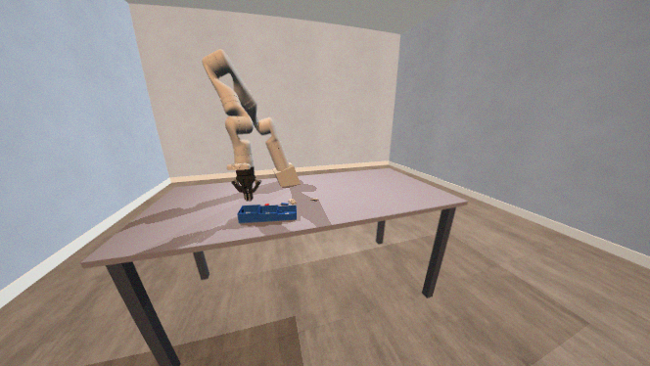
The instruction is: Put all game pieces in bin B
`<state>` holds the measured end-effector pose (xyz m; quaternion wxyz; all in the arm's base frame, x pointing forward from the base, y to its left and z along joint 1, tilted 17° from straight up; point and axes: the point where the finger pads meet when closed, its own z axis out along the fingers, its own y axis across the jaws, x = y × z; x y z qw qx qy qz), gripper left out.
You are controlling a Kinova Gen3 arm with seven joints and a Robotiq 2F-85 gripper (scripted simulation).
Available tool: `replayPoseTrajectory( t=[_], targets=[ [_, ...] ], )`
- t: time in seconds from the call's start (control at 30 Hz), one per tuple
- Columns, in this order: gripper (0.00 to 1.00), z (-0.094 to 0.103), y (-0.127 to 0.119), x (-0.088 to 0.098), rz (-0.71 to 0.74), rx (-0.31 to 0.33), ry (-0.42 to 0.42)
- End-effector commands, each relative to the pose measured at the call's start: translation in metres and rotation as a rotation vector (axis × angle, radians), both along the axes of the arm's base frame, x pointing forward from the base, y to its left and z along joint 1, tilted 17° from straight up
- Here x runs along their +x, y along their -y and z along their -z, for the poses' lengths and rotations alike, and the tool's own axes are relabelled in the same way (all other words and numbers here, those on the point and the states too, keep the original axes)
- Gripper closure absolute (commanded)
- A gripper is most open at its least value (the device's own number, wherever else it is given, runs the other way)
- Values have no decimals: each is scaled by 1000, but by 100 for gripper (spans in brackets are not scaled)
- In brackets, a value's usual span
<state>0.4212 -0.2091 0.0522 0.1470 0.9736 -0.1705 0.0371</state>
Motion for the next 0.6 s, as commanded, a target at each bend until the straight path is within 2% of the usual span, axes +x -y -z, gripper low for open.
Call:
replayPoseTrajectory(
  t=[0.0, 0.03, 0.27, 0.57],
  targets=[
    [91, 0, 5, -3, -101, 9, -40],
    [91, 0, 5, -3, -135, 8, -50],
    [91, 0, 5, -3, -135, 8, -50],
    [91, 23, 12, -2, -135, 8, -50]
  ],
)
